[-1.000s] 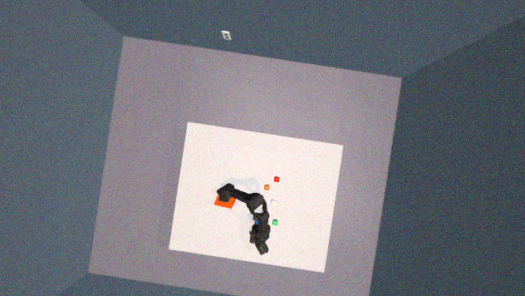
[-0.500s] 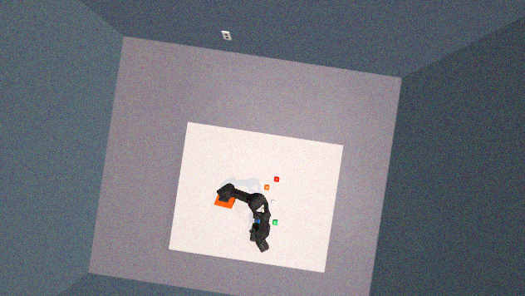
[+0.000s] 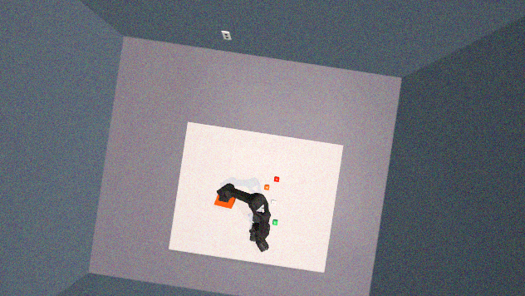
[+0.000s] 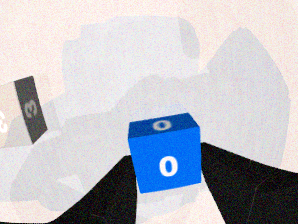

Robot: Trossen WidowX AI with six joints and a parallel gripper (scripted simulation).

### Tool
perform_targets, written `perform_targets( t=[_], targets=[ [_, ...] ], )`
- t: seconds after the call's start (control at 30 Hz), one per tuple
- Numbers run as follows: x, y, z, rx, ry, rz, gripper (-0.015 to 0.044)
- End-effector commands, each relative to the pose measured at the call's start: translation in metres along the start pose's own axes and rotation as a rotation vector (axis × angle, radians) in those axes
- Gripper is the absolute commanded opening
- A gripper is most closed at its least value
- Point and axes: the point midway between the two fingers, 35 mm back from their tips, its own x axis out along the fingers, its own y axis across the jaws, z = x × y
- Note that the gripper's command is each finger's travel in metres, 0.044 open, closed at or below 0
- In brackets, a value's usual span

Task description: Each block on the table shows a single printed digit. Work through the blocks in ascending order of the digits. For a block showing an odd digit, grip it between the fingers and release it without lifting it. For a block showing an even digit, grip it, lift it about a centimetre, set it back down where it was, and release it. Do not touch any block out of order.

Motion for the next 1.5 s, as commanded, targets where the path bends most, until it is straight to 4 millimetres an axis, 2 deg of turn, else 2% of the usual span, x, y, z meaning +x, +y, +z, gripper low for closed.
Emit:
perform_targets(
  t=[0.0, 0.3, 0.67, 1.1, 1.47],
  targets=[
    [0.000, 0.000, 0.001, 0.003, -0.005, 0.002, 0.0120],
    [0.000, 0.000, 0.001, 0.003, -0.005, 0.002, 0.0120],
    [-0.015, 0.000, 0.001, 0.003, -0.005, 0.001, 0.0120],
    [-0.015, 0.000, 0.001, 0.003, -0.005, 0.001, 0.0120],
    [0.000, 0.000, 0.001, 0.003, -0.005, 0.002, 0.0120]
  ],
)
